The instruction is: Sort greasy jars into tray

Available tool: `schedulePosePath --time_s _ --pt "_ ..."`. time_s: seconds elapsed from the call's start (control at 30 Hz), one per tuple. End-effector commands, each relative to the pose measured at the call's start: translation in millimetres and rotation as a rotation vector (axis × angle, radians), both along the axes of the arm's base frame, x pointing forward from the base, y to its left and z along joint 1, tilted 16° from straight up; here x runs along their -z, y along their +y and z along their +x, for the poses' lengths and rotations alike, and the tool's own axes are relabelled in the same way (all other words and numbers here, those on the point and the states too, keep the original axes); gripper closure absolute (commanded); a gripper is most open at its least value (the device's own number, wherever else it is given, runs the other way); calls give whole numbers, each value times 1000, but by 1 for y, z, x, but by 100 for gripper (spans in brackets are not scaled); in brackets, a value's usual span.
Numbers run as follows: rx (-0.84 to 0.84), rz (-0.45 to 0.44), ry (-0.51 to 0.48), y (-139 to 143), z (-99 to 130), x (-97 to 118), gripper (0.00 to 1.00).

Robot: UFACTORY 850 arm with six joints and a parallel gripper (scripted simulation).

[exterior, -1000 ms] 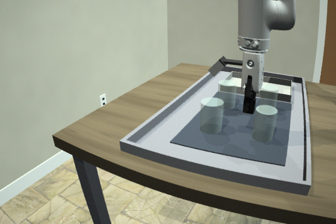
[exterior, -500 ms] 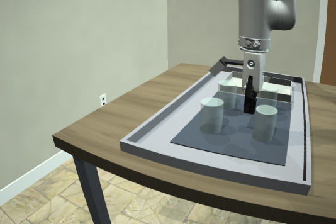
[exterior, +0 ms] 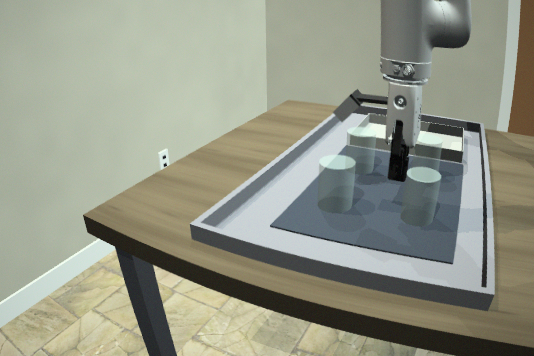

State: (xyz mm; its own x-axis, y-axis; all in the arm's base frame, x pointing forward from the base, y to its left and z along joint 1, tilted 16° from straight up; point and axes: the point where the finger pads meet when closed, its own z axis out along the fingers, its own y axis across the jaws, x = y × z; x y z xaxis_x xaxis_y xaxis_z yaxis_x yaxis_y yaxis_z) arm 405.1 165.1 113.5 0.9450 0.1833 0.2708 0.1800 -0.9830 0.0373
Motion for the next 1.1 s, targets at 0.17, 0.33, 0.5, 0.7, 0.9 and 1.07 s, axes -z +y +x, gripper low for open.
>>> schedulePosePath --time_s 0.17,0.33,0.5,0.7,0.9,1.07 --pt "0 1 -2 0 -1 0 100" --pt "0 1 -2 0 -1 0 100" --pt "0 1 -2 0 -2 -1 100" --pt "0 1 -2 0 -3 -1 100" --pt "0 1 -2 0 -4 -1 100" --pt "0 1 -2 -1 -4 -2 100"
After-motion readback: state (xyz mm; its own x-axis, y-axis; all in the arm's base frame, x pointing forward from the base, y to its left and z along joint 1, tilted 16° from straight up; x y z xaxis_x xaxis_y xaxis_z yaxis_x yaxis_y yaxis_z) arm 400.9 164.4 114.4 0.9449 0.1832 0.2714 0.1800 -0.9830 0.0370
